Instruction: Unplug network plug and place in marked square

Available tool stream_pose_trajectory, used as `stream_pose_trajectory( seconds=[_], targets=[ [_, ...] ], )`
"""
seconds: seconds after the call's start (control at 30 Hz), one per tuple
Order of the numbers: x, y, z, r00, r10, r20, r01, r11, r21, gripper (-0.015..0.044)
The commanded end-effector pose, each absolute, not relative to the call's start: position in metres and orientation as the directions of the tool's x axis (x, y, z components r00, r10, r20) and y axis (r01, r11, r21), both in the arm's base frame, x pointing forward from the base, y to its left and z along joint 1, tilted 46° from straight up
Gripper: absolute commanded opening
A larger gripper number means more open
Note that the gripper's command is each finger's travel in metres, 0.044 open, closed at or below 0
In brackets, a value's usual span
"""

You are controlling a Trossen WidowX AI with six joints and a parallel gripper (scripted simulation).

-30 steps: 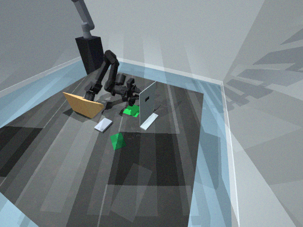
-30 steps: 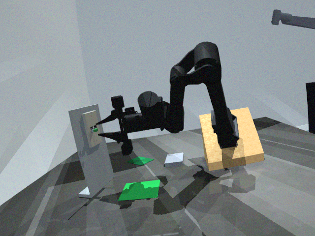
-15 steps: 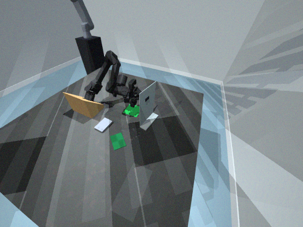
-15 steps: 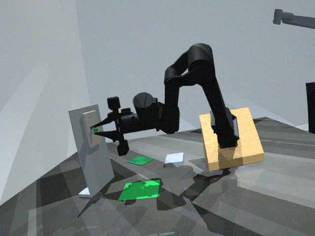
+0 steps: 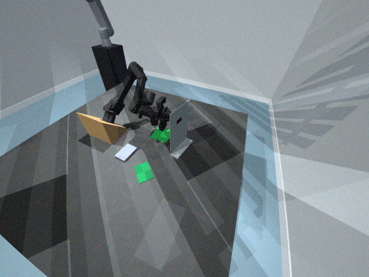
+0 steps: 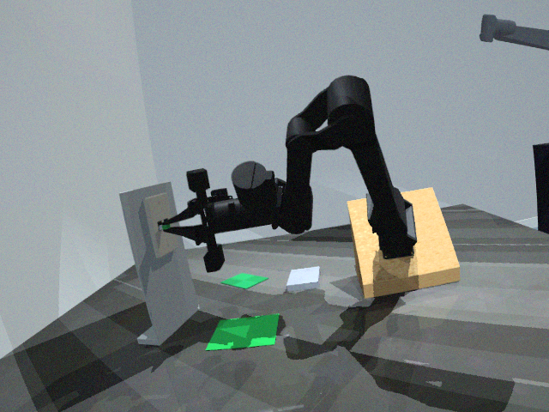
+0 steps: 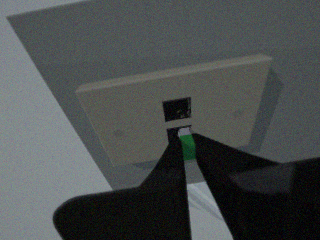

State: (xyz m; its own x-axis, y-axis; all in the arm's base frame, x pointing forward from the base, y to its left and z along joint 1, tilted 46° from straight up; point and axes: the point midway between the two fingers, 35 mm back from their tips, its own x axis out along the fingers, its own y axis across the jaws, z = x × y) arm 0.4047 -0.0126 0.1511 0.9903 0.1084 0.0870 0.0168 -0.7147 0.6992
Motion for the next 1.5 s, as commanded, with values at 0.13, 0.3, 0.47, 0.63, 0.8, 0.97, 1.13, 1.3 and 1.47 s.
stream_pose_trajectory(
  seconds=[0.13, 0.3, 0.47, 0.63, 0.8, 0.97, 1.13, 1.3, 1.47],
  targets=[
    [0.402, -0.012, 0.151, 0.991, 0.108, 0.085, 0.018, -0.717, 0.697, 0.0],
    [0.399, -0.012, 0.151, 0.991, 0.108, 0.085, 0.018, -0.717, 0.697, 0.0],
    [0.396, -0.012, 0.152, 0.991, 0.108, 0.085, 0.018, -0.717, 0.697, 0.0],
    [0.393, -0.011, 0.152, 0.991, 0.108, 0.085, 0.018, -0.717, 0.697, 0.0],
    [0.39, -0.011, 0.152, 0.991, 0.108, 0.084, 0.018, -0.717, 0.697, 0.0],
    [0.387, -0.011, 0.153, 0.991, 0.108, 0.084, 0.019, -0.717, 0.697, 0.0],
    [0.384, -0.01, 0.153, 0.991, 0.108, 0.084, 0.019, -0.717, 0.697, 0.0],
    [0.381, -0.01, 0.153, 0.991, 0.108, 0.084, 0.019, -0.717, 0.697, 0.0],
    [0.378, -0.01, 0.154, 0.991, 0.108, 0.084, 0.019, -0.717, 0.697, 0.0]
  ],
)
